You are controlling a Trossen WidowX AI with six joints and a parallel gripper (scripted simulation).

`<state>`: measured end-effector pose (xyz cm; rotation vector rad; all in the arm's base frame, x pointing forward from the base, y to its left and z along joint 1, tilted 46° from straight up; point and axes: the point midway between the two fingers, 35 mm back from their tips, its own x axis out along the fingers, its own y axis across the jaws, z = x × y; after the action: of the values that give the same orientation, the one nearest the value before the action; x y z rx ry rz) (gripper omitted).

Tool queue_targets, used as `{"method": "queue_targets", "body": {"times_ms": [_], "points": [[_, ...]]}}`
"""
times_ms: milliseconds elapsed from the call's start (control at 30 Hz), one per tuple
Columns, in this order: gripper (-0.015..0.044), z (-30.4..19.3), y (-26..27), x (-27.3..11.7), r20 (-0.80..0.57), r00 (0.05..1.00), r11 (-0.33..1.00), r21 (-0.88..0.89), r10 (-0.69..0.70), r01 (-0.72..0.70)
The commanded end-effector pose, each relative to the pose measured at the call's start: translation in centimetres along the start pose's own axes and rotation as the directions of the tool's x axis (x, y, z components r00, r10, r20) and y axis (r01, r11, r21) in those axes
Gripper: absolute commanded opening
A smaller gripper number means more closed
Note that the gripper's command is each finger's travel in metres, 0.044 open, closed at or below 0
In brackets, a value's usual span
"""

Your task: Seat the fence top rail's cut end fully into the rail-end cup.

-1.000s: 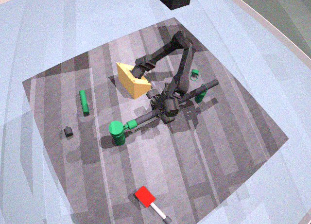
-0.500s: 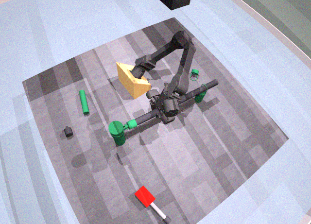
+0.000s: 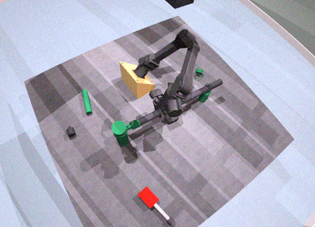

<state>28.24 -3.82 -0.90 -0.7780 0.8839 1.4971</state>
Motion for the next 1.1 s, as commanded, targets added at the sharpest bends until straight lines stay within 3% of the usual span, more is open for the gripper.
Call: {"method": "queue_targets", "body": {"times_ms": [0, 1067], "points": [[0.0, -0.3, 0.0, 0.0, -0.002, 1.0, 1.0, 0.0, -0.001, 0.001], [0.0, -2.1, 0.0, -0.2, -0.003, 1.0, 1.0, 0.0, -0.001, 0.001]]}}
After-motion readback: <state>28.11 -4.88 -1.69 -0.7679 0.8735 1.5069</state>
